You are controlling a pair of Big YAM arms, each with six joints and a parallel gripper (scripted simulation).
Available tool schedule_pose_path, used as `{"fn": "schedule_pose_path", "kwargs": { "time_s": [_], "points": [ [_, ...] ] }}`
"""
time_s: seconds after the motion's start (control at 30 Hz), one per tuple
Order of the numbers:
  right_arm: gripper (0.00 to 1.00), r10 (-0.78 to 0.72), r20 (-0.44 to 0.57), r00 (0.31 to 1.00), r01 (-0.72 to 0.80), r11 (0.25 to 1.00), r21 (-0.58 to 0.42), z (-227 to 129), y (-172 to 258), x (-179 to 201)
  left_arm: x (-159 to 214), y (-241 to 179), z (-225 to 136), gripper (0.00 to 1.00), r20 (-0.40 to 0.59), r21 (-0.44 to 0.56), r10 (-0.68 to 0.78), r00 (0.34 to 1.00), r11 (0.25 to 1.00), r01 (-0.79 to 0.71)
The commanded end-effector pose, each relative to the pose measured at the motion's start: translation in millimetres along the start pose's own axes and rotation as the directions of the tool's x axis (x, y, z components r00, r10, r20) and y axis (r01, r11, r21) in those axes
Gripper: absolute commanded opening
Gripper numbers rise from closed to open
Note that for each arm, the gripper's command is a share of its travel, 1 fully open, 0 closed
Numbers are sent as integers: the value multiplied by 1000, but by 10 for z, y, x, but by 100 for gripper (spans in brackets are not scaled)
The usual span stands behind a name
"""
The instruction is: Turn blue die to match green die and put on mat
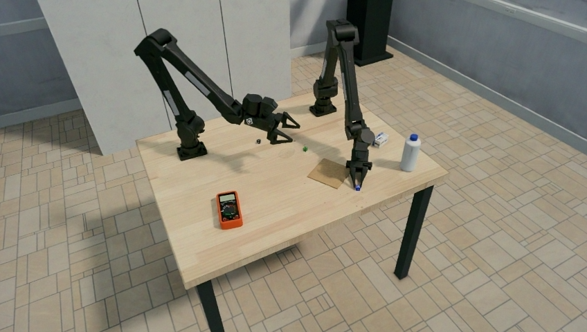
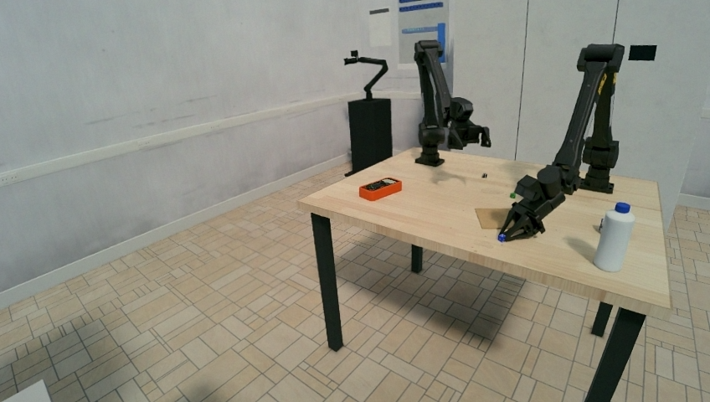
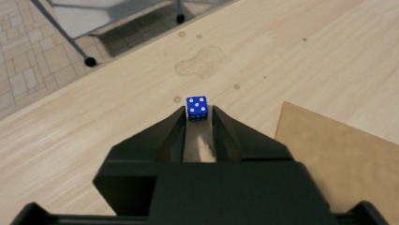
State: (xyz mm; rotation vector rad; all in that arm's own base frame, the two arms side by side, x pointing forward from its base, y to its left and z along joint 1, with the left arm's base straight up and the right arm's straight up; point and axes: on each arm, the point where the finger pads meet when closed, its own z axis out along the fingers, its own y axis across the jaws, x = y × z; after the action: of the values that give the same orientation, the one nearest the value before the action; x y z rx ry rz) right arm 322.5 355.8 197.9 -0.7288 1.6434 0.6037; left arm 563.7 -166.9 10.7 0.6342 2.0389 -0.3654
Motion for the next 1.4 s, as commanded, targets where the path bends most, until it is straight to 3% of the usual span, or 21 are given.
{"fn": "schedule_pose_path", "kwargs": {
  "time_s": [0.0, 0.33, 0.37, 0.4, 0.63, 0.8, 1.0, 1.07, 1.2, 1.27, 1.37],
  "points": [
    [100, 0, 34, 999, 0, 1000, 2, 36, -6, -164, -316, 65, -30, 22, 64, -16, 13, 998, 1000, -12],
    [100, 0, 34, 999, 0, 1000, 2, 36, -6, -164, -319, 55, -55, 10, 66, -17, 13, 998, 1000, -12],
    [100, 0, 34, 999, 0, 1000, 2, 36, -6, -164, -301, 48, -61, 0, 54, -14, 9, 998, 1000, -8],
    [100, 0, 34, 999, 0, 1000, 2, 36, -6, -164, -296, 42, -73, 9, 46, -12, 5, 999, 1000, -5],
    [100, 0, 34, 999, 0, 1000, 2, 36, -6, -164, -850, 64, -335, 9, 64, -16, 14, 998, 1000, -13],
    [100, 0, 34, 999, 0, 1000, 2, 36, -6, -164, -961, 48, -391, 9, 62, -14, 27, 998, 1000, -26],
    [100, 0, 8, 1000, 1, 1000, -19, -243, 95, -28, -897, -102, -403, 9, -67, 12, 32, 997, 999, -31],
    [100, -2, 8, 1000, 2, 1000, -29, -417, 134, 5, -852, -184, -433, 9, -175, 22, 17, 984, 1000, -13],
    [100, -5, 9, 1000, 5, 999, -44, -691, 191, 85, -658, -357, -456, 9, -413, 26, -29, 910, 999, 43],
    [100, -5, 9, 1000, 5, 999, -44, -691, 191, 85, -658, -357, -456, 9, -413, 26, -29, 910, 999, 43],
    [100, -6, 10, 1000, 7, 999, -52, -818, 214, 133, -515, -483, -478, 9, -575, 15, -59, 816, 996, 83]
  ]
}}
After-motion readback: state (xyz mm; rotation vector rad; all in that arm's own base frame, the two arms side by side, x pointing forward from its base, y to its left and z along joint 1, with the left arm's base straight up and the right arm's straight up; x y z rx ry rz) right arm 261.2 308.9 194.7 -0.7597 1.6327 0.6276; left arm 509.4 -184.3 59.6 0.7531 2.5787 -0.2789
